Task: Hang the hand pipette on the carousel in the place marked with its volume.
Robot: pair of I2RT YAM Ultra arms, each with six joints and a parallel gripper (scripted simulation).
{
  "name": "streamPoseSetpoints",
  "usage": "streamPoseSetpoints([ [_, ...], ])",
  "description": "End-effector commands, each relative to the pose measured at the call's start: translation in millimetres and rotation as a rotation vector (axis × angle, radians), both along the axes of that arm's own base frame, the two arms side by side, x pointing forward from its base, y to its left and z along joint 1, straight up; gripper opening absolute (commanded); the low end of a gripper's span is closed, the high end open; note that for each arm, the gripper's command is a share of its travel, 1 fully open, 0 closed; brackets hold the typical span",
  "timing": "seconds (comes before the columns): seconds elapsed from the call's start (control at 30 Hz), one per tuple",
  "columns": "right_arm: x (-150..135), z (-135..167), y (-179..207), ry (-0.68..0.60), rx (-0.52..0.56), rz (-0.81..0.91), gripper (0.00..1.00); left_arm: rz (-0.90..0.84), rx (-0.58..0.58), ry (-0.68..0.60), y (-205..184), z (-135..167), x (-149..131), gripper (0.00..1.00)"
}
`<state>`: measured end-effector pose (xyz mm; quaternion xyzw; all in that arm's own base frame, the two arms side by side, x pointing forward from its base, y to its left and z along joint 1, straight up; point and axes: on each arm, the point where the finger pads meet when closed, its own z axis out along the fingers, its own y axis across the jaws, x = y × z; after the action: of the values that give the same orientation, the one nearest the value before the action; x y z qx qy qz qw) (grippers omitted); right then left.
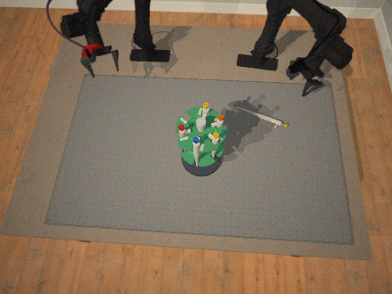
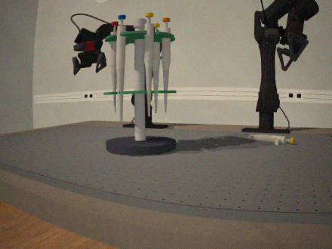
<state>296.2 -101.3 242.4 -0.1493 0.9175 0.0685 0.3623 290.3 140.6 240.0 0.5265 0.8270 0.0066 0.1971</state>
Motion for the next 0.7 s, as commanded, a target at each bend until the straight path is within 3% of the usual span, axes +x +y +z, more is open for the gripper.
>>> streamPoseSetpoints([
  [0.0,3,10,-2,-0.043,-0.013,0.010,1.00,0.137,-0.104,-0.058,-7,24,-3,1.00],
  [0.03,3,10,-2,-0.043,-0.013,0.010,1.00,0.171,-0.149,-0.028,-11,12,-8,1.00],
  [0.67,3,10,-2,-0.043,-0.013,0.010,1.00,0.686,-0.415,-0.213,-12,13,-3,1.00],
])
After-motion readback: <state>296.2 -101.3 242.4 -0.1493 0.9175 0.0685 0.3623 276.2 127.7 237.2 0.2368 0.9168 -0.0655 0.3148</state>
